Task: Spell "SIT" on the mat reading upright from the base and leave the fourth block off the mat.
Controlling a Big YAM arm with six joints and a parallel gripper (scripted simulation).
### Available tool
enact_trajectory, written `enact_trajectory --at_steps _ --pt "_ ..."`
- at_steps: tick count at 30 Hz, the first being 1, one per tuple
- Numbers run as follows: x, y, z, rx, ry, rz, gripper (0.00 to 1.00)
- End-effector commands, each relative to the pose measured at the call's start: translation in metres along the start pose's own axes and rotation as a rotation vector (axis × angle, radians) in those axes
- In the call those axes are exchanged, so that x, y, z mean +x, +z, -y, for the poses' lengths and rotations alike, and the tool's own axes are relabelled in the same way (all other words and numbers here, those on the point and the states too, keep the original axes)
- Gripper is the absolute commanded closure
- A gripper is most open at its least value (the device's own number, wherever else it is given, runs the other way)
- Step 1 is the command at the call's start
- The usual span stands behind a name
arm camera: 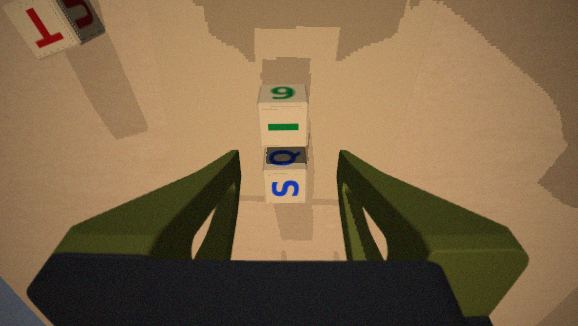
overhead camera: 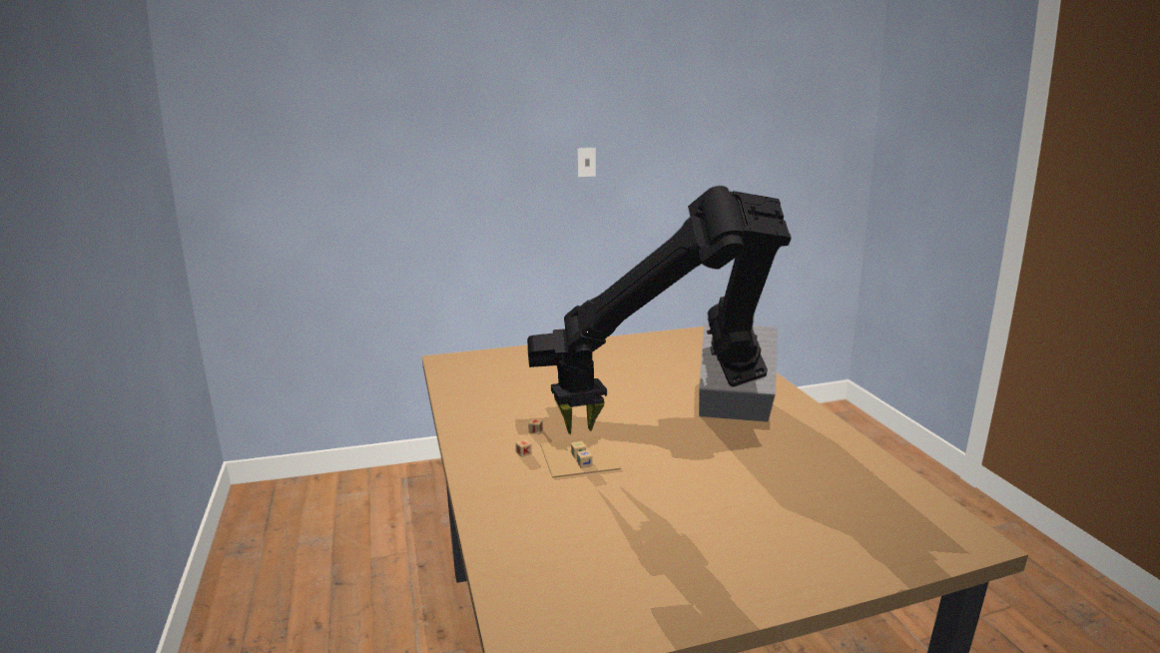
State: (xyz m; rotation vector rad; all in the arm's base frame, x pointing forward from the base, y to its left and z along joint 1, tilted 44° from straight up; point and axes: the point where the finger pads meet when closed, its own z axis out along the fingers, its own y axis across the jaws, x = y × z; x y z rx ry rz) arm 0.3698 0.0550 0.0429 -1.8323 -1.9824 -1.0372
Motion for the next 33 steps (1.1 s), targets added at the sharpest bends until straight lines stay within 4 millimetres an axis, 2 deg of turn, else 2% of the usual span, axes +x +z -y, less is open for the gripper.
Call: enact_trajectory --at_steps 1,9,19,20,33 --pt "0.0 -0.026 -0.022 -0.053 -0.033 0.016 0.56" --pt "0.0 -0.047 -0.022 -0.054 -0.035 0.018 0.56" --pt "0.0 -0.052 -0.02 -0.052 -0.034 0.019 0.56" --pt "-0.001 -0.052 -0.021 -0.055 -0.036 0.02 0.0" --pt "0.0 -0.053 -0.023 -0.057 -0.047 0.021 0.0"
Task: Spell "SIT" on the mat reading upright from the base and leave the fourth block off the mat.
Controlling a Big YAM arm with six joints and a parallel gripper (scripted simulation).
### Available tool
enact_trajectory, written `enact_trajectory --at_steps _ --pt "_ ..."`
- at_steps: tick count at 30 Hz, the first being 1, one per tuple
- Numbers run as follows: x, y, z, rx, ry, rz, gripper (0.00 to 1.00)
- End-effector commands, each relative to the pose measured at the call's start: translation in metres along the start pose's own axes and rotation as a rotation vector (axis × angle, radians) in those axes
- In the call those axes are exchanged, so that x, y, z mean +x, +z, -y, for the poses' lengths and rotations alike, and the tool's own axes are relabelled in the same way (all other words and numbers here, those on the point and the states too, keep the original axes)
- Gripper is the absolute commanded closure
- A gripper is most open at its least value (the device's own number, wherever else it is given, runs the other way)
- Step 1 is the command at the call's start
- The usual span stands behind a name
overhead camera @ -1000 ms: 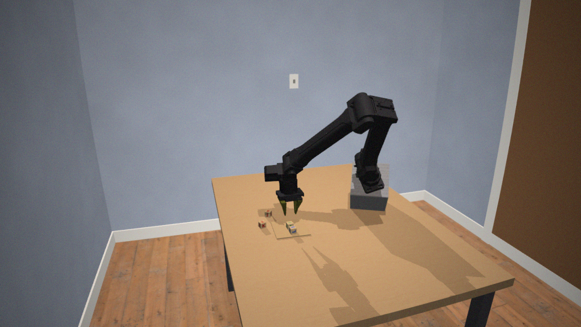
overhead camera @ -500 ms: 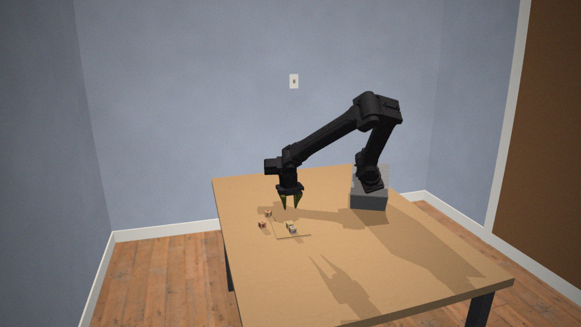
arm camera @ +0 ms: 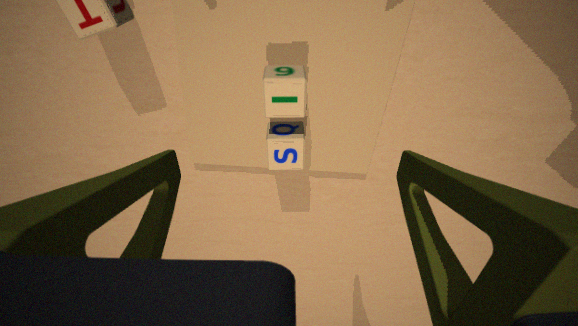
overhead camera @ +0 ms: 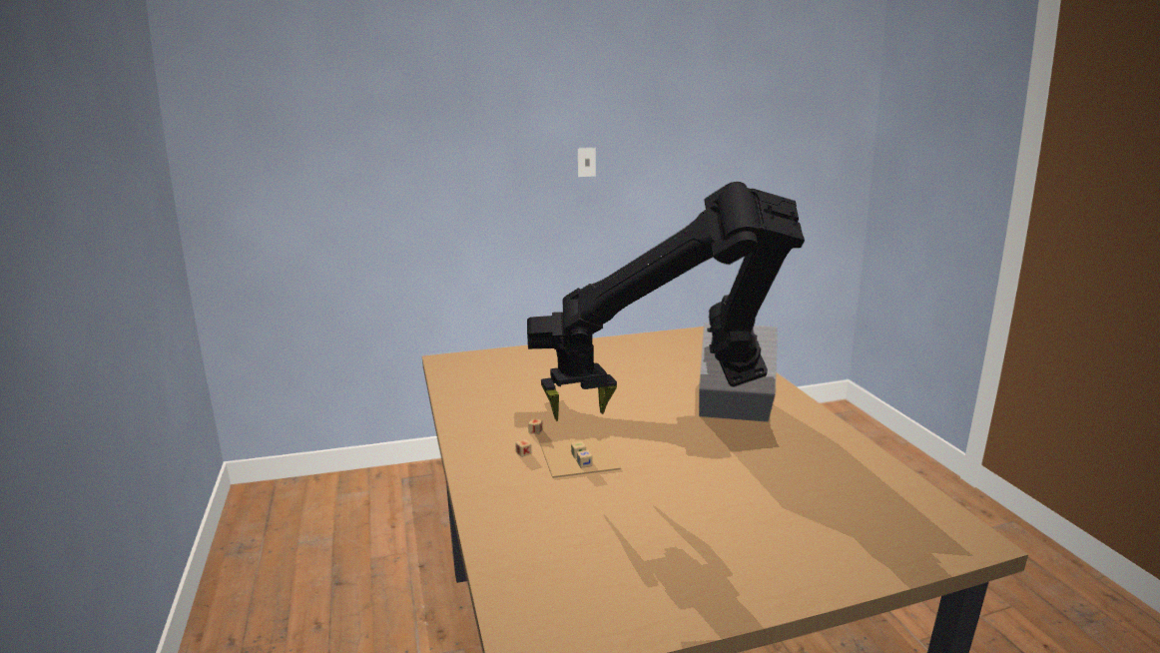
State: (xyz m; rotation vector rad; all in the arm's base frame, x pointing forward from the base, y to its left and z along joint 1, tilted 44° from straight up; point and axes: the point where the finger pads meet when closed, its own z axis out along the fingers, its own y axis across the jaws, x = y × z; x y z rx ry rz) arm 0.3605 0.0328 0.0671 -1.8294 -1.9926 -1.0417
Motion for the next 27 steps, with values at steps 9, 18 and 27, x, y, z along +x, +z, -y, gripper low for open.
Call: enact_trajectory --at_steps 9,18,27 --pt "-0.013 -0.012 -0.037 -0.031 -0.327 0.016 0.0" --pt "-0.028 -0.011 -0.07 -0.024 -0.752 0.023 0.0" --pt "-0.05 -0.008 -0.11 -0.023 -1.187 0.037 0.0"
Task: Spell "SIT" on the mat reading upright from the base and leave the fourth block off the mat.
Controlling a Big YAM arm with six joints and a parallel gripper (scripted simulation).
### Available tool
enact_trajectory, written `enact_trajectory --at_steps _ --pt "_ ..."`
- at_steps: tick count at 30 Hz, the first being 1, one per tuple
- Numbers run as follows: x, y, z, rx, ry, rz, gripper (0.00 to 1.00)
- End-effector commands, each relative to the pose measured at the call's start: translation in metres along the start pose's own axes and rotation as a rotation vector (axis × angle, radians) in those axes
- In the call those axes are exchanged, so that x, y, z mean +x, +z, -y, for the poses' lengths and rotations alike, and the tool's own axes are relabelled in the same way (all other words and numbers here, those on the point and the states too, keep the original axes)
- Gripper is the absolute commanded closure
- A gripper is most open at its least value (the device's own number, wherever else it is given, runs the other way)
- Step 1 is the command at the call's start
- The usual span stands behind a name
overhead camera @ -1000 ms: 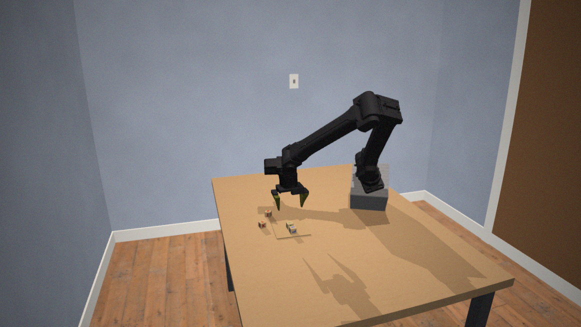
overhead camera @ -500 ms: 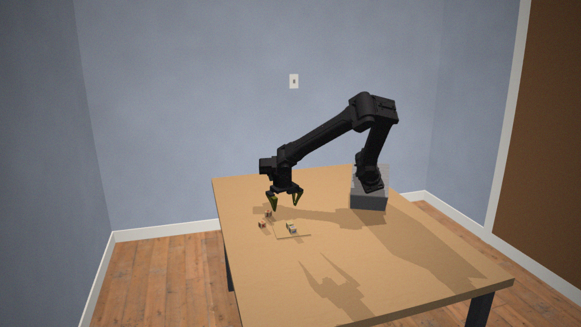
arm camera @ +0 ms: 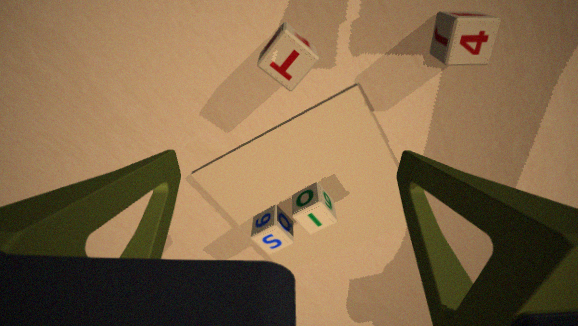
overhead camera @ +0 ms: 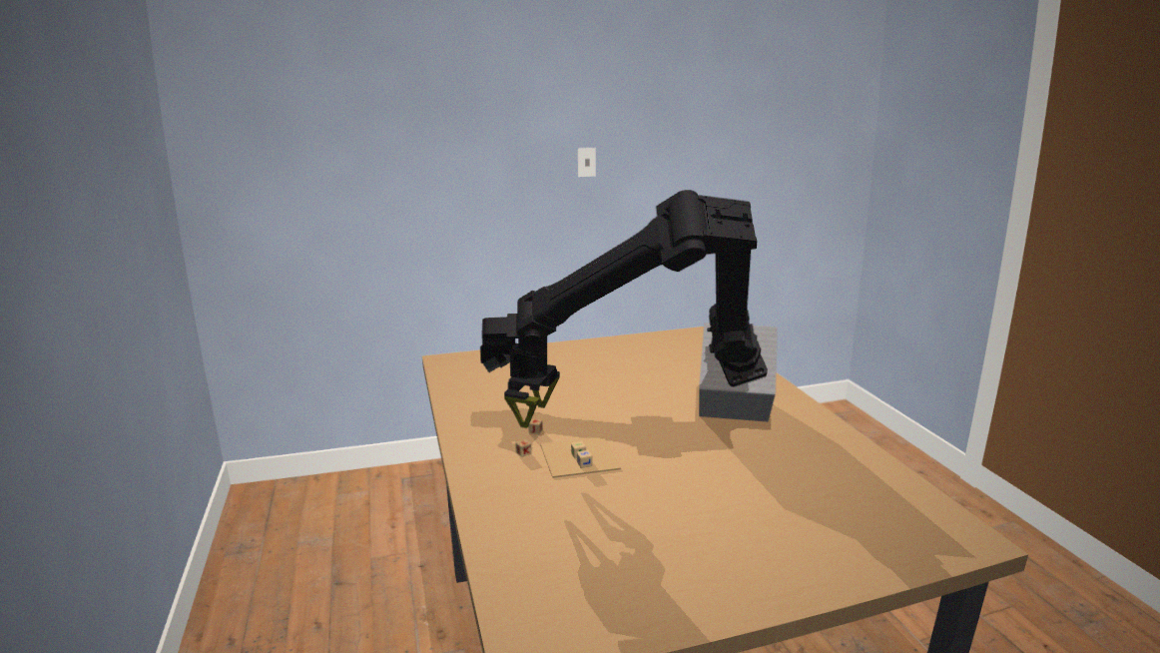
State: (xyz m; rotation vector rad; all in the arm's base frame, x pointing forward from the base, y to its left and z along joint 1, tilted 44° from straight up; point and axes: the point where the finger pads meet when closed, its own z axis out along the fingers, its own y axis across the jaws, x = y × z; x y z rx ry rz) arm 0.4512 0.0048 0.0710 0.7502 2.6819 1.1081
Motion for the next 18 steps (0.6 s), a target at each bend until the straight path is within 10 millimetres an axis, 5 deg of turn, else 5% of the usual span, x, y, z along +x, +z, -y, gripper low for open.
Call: enact_trajectory --at_steps 1,13,14,18 --pt "-0.026 -0.011 -0.001 -0.006 -0.232 0.006 0.0" --pt "-0.043 -0.009 -0.002 -0.009 -0.832 0.007 0.0" --pt "-0.043 -0.009 -0.002 -0.01 -0.88 0.007 0.47" --pt "-0.043 -0.009 -0.002 -0.011 -0.893 0.007 0.47"
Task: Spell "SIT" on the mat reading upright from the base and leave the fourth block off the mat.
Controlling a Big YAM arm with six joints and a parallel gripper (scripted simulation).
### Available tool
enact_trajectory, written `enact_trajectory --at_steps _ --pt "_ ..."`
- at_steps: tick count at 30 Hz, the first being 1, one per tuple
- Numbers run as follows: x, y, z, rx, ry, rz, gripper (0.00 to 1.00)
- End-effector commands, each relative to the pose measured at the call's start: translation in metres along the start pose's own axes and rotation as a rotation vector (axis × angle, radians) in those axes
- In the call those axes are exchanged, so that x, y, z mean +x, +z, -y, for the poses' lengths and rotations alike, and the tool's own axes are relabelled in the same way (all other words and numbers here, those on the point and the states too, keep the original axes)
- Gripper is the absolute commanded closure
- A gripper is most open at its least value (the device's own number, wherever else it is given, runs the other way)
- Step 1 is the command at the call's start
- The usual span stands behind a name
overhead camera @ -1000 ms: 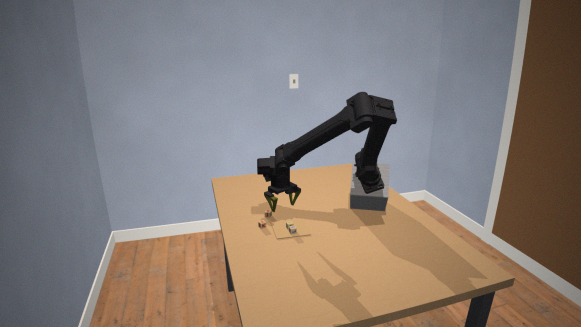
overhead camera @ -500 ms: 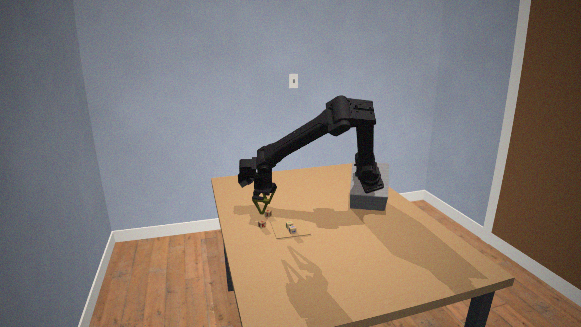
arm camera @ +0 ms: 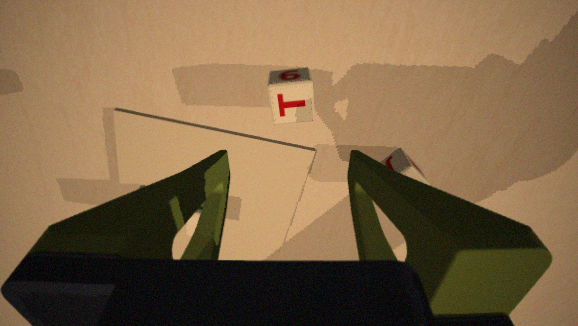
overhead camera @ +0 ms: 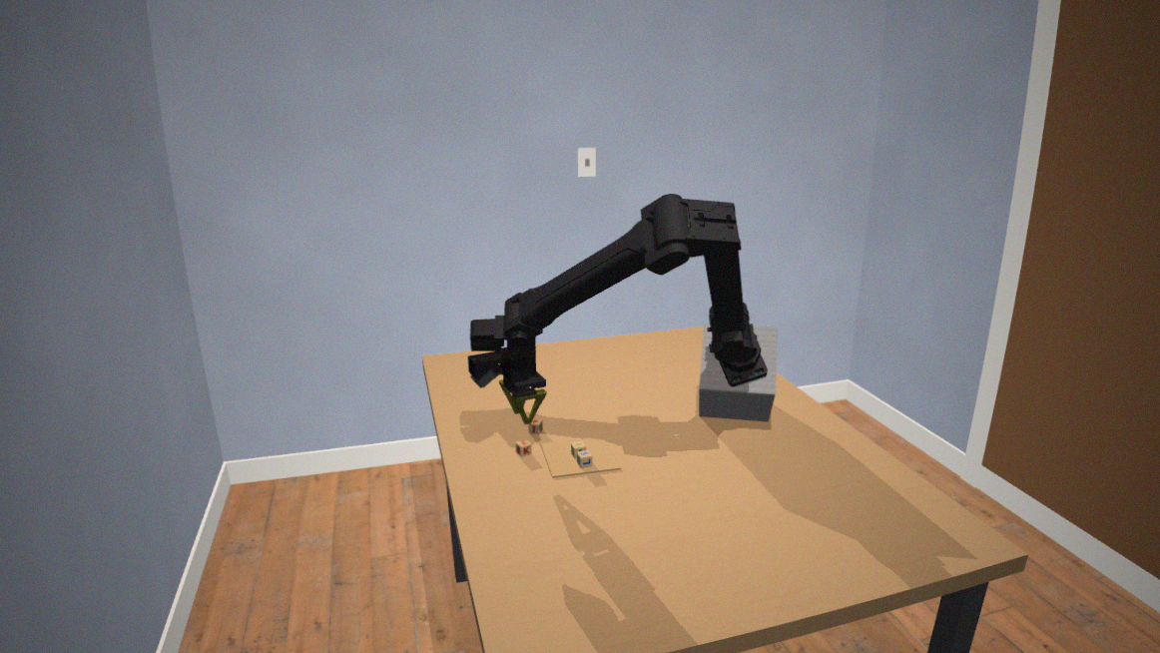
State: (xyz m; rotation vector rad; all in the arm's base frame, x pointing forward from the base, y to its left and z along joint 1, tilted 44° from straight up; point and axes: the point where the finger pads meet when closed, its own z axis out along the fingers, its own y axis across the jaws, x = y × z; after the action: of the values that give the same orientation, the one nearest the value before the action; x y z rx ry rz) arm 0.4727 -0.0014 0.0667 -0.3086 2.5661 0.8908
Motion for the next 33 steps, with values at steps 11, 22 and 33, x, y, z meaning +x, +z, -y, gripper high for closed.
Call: enact_trajectory --at_steps 11,22,33 --pt "-0.0167 -0.0189 0.0108 0.012 -0.124 0.026 0.47" --pt "-0.0167 -0.0189 0.0109 0.013 -0.117 0.026 0.47" --pt "-0.0165 -0.0183 0.0112 0.013 -0.116 0.026 0.47"
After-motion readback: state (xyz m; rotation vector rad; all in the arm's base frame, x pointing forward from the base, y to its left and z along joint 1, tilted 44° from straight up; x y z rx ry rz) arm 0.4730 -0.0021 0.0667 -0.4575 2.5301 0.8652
